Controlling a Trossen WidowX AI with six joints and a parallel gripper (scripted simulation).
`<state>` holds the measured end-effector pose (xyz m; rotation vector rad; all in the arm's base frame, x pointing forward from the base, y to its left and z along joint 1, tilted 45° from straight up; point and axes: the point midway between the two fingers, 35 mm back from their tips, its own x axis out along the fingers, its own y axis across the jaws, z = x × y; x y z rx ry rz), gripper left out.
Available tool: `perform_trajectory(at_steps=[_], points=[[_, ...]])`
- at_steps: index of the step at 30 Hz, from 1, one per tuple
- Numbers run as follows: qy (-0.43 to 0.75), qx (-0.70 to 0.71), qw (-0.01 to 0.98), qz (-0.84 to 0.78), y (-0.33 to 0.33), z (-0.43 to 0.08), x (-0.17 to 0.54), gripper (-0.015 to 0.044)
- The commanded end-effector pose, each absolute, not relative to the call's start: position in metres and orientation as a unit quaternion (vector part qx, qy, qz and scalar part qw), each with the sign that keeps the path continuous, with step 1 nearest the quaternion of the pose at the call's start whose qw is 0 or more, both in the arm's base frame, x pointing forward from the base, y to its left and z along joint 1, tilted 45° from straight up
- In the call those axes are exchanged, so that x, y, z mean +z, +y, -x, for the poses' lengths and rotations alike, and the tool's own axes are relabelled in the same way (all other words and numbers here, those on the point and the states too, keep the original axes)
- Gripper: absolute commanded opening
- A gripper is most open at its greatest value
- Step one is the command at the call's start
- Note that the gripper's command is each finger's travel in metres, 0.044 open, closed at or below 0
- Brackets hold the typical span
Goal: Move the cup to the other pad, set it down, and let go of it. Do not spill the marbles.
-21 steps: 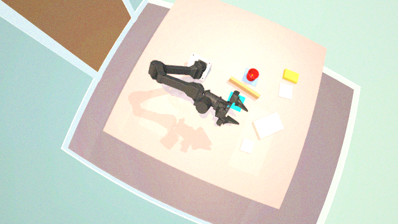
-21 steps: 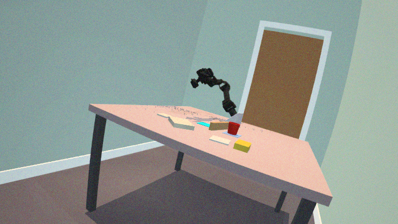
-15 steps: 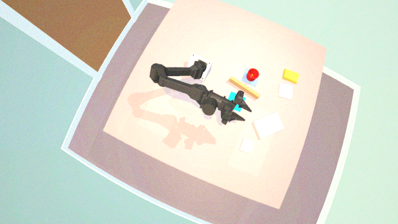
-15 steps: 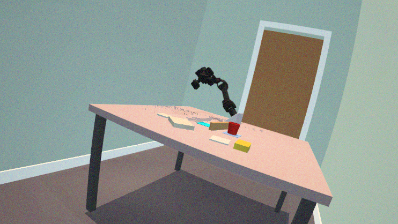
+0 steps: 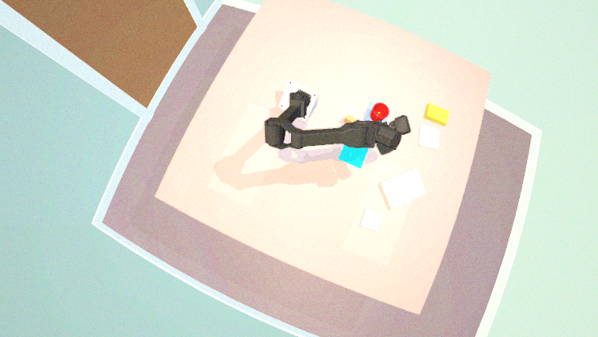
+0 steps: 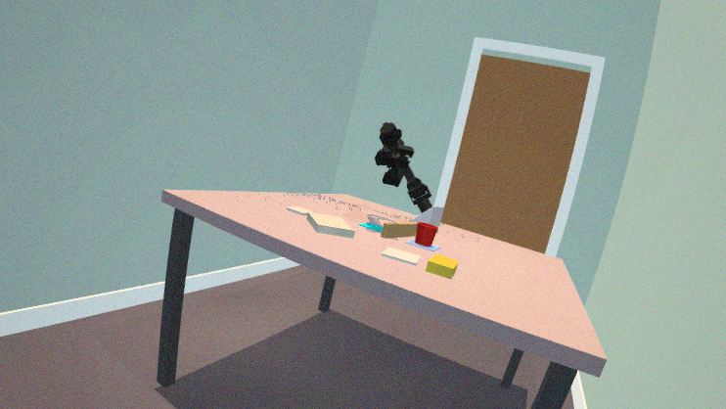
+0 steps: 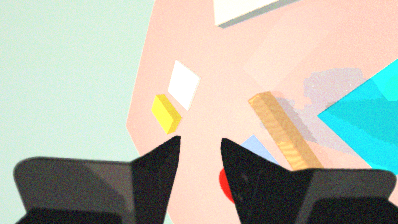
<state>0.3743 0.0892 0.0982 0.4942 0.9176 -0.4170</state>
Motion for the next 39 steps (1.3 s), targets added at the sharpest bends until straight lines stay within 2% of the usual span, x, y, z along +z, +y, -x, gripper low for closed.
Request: perform_trajectory(at_steps=[1, 6, 13, 39], points=[[0.486, -0.289, 0.796, -0.216, 0.104, -0.358, 0.049, 0.0148], [0.505, -0.408, 0.743, -0.165, 0.115, -0.331, 0.0, 0.0148], [0.46, -0.534, 0.706, -0.067, 0.117, -0.293, -0.04, 0.0148], [0.458, -0.536, 0.706, -0.065, 0.097, -0.294, -0.062, 0.0148]])
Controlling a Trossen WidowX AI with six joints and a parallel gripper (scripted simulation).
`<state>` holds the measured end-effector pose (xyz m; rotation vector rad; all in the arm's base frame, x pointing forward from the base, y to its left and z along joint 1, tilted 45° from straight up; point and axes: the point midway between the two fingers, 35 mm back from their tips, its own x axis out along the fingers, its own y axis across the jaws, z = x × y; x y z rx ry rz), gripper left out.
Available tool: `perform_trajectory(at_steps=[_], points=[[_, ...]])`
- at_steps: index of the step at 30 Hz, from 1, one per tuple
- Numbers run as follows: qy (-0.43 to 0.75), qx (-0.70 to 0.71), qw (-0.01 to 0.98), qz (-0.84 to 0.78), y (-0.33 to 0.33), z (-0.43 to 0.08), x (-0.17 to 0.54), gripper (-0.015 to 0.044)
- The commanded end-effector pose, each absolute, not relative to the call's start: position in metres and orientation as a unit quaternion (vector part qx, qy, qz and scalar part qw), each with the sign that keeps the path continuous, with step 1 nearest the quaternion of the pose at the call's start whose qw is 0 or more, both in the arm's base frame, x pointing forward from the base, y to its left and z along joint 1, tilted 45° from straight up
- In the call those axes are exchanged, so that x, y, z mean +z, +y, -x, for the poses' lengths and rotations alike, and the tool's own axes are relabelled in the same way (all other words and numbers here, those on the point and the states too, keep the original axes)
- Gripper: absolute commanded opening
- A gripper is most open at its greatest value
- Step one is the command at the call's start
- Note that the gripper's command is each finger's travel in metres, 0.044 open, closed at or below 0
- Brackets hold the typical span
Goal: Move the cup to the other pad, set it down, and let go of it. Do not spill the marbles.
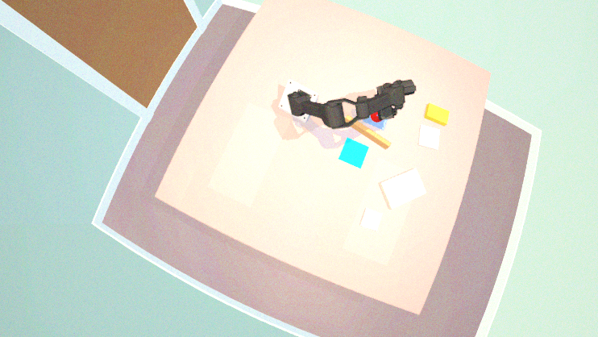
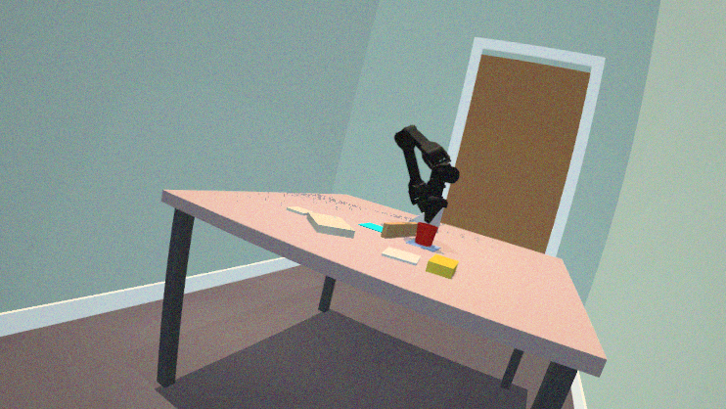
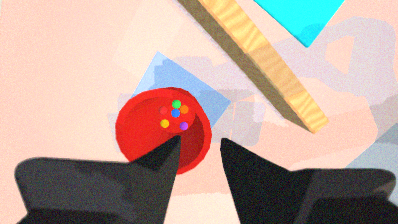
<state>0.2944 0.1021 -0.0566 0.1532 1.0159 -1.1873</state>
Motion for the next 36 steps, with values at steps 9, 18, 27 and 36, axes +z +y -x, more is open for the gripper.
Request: perform_trajectory(at_steps=[9, 18, 27, 36], points=[[0.458, -0.536, 0.706, -0.064, 0.086, -0.294, -0.072, 0.0148], [0.457, -0.537, 0.706, -0.064, 0.075, -0.293, -0.081, 0.0148], [0.457, -0.537, 0.706, -0.064, 0.07, -0.292, -0.086, 0.0148], [0.457, -0.537, 0.706, -0.067, 0.071, -0.292, -0.085, 0.0042]])
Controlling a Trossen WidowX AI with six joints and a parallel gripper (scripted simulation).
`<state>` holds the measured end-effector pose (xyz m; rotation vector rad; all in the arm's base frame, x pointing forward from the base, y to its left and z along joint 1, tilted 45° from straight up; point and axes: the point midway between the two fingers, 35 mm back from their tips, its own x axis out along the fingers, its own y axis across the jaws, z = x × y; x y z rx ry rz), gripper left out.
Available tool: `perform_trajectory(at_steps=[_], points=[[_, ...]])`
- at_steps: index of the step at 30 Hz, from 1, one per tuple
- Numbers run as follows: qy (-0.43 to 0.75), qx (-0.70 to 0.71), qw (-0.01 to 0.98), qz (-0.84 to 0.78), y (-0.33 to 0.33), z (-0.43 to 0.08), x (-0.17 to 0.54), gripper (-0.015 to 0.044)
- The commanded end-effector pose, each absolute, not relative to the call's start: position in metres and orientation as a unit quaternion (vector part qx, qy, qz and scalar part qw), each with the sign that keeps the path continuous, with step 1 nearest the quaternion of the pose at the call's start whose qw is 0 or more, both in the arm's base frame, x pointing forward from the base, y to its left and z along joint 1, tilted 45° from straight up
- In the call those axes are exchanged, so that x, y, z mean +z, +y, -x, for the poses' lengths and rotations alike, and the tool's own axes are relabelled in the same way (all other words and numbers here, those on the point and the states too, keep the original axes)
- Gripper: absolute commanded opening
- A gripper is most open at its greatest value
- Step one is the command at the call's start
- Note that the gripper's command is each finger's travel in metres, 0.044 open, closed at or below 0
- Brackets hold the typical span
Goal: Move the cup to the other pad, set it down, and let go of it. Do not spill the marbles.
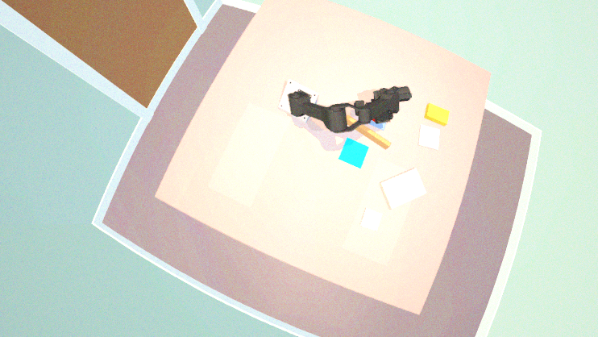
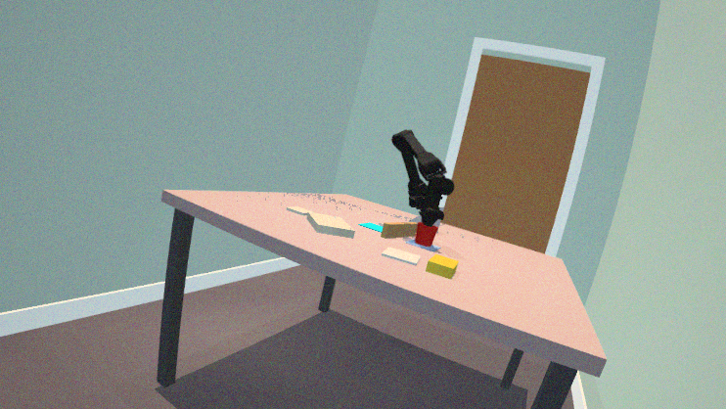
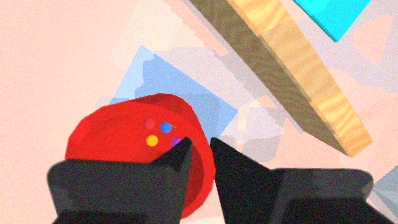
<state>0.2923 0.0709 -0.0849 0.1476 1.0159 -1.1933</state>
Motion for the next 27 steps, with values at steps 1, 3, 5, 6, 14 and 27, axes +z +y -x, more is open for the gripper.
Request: perform_trajectory(at_steps=[1, 3, 5, 6, 14, 27], points=[[0.457, -0.537, 0.706, -0.067, 0.071, -0.292, -0.085, 0.0036], [0.457, -0.537, 0.706, -0.067, 0.071, -0.292, -0.085, 0.0022], [0.457, -0.537, 0.706, -0.067, 0.071, -0.292, -0.085, 0.0009], [0.457, -0.537, 0.706, -0.067, 0.071, -0.292, -0.085, 0.0002], [0.457, -0.536, 0.706, -0.067, 0.077, -0.293, -0.079, 0.0], [0.458, -0.536, 0.706, -0.066, 0.111, -0.295, -0.048, 0.0]])
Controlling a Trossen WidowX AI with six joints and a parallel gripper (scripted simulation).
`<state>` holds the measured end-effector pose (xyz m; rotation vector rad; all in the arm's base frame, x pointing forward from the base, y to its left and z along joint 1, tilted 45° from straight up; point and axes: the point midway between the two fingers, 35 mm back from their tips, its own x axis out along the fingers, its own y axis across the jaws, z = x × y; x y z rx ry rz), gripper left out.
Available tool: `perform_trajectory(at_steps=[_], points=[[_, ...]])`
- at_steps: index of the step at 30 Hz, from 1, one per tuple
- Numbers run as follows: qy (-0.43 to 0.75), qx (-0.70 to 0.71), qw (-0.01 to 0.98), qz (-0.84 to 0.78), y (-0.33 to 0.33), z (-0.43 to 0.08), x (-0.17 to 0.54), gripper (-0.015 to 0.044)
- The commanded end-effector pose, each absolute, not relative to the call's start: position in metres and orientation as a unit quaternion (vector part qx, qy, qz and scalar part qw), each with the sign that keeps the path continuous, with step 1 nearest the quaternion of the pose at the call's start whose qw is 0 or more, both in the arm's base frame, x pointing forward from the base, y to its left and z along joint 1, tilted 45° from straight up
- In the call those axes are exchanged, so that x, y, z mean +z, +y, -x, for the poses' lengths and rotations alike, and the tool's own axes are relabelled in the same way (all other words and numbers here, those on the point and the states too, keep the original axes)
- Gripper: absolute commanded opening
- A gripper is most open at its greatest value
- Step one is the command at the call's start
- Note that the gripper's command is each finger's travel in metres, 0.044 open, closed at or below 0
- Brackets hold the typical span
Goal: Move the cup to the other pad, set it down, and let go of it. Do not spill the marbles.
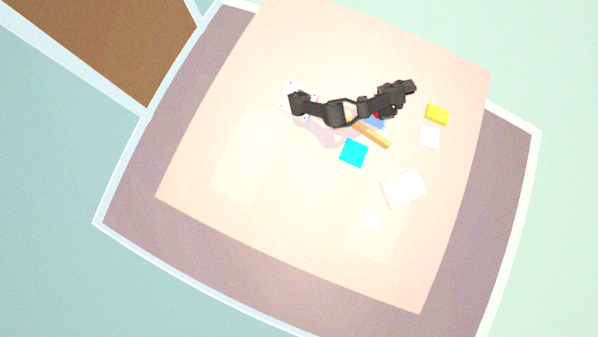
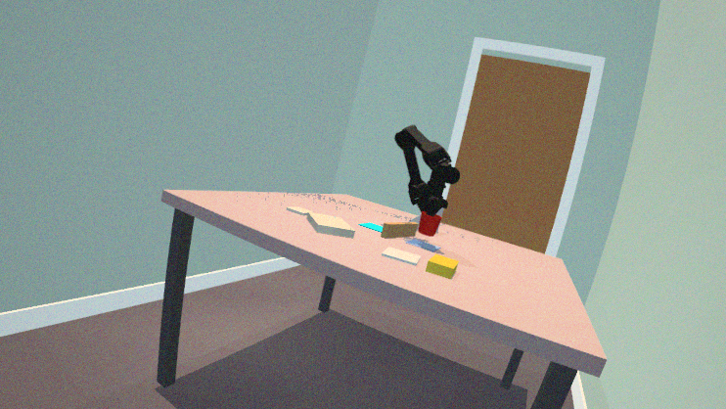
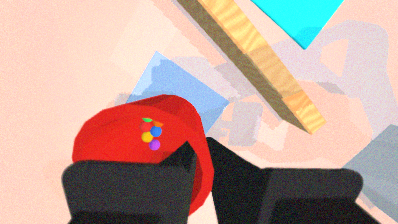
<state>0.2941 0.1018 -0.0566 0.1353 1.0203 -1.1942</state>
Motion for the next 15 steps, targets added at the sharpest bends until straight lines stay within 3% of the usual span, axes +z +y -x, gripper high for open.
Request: perform_trajectory(at_steps=[1, 15], points=[[0.458, -0.536, 0.706, -0.065, 0.113, -0.295, -0.045, 0.0], [0.458, -0.535, 0.707, -0.062, 0.125, -0.295, -0.033, 0.0]])
